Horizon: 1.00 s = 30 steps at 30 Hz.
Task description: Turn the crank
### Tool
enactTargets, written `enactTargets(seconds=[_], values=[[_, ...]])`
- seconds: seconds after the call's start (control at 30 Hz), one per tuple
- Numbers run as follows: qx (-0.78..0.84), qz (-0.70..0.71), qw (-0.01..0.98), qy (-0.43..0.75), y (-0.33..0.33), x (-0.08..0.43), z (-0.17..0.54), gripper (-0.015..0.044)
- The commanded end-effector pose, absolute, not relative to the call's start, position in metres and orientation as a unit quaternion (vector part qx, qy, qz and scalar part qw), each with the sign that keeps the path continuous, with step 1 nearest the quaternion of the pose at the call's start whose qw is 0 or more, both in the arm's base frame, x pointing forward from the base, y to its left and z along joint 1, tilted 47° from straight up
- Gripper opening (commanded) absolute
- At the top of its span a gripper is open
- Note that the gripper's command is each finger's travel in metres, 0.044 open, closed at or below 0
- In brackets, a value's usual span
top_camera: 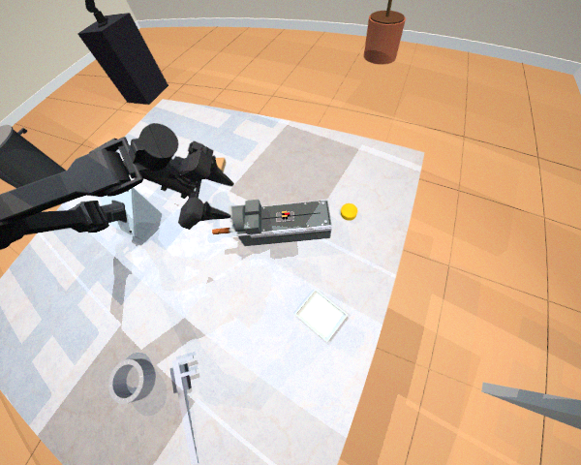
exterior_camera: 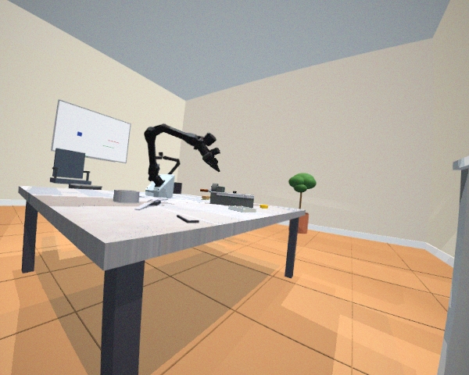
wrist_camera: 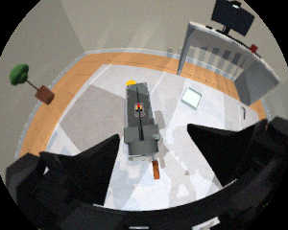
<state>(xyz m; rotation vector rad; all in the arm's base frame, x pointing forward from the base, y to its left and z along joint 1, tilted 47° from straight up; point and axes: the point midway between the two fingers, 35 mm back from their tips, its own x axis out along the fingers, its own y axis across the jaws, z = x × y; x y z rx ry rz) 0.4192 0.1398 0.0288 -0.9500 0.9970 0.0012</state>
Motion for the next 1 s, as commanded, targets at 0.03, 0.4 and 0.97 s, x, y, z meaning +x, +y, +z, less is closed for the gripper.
enactTargets(seconds=[0.03,0.4,0.97], values=[[-0.443,-0.014,0.765,0.467,0.147,0.438,0.019,0.044],[-0.454,-0.038,0.752,0.477,0.159,0.471,-0.004,0.044],[-0.455,-0.04,0.751,0.477,0.115,0.47,-0.048,0.044]])
